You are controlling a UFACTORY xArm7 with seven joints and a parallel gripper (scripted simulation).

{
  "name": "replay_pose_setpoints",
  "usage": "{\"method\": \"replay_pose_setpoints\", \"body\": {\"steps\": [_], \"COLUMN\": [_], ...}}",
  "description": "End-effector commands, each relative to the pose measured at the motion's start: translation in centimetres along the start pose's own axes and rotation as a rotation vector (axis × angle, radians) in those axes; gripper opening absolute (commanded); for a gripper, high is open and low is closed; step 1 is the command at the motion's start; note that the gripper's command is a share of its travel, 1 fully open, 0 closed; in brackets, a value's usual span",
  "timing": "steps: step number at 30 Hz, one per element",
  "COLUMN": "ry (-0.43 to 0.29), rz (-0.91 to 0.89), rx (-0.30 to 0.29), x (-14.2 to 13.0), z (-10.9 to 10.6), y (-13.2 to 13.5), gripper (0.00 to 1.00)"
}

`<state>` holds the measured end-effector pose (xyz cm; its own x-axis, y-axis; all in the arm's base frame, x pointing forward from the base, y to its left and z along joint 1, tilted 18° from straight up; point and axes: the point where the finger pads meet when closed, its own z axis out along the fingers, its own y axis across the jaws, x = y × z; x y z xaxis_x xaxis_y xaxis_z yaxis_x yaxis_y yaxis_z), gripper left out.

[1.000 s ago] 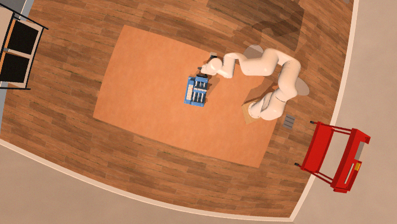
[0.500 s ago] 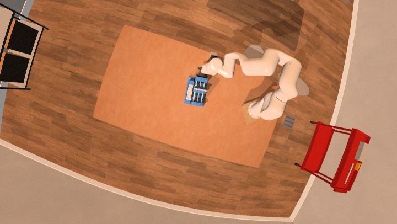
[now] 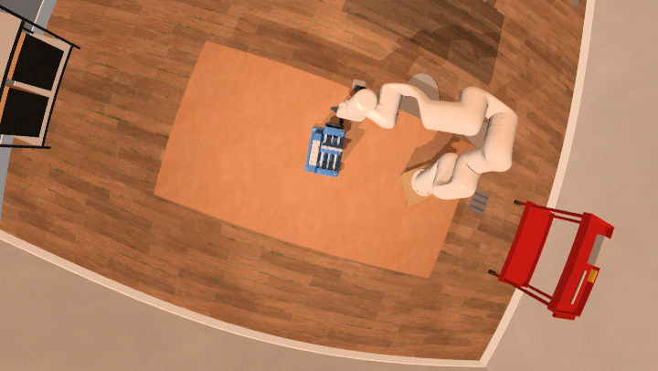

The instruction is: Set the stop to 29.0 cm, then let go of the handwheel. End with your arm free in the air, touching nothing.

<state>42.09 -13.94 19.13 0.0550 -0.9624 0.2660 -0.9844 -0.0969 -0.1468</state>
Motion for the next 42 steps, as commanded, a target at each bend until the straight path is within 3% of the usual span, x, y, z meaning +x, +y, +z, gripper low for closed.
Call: {"method": "replay_pose_setpoints", "body": {"steps": [1,24,30,34,42], "ry": [0.000,0.000,0.000,0.000,0.000], "rz": [0.000,0.000,0.000,0.000,0.000], "rx": [-0.002,-0.002,-0.002,-0.002,-0.002], "x": [0.0,-0.2,-2.8,-3.9,-4.3], "z": [-0.7,-0.9,-0.9,-0.9,-0.9], "y": [0.1,-0.5,-6.7,-9.5,-10.5], "gripper": [0.57,0.57,0.57,0.57,0.57]}}
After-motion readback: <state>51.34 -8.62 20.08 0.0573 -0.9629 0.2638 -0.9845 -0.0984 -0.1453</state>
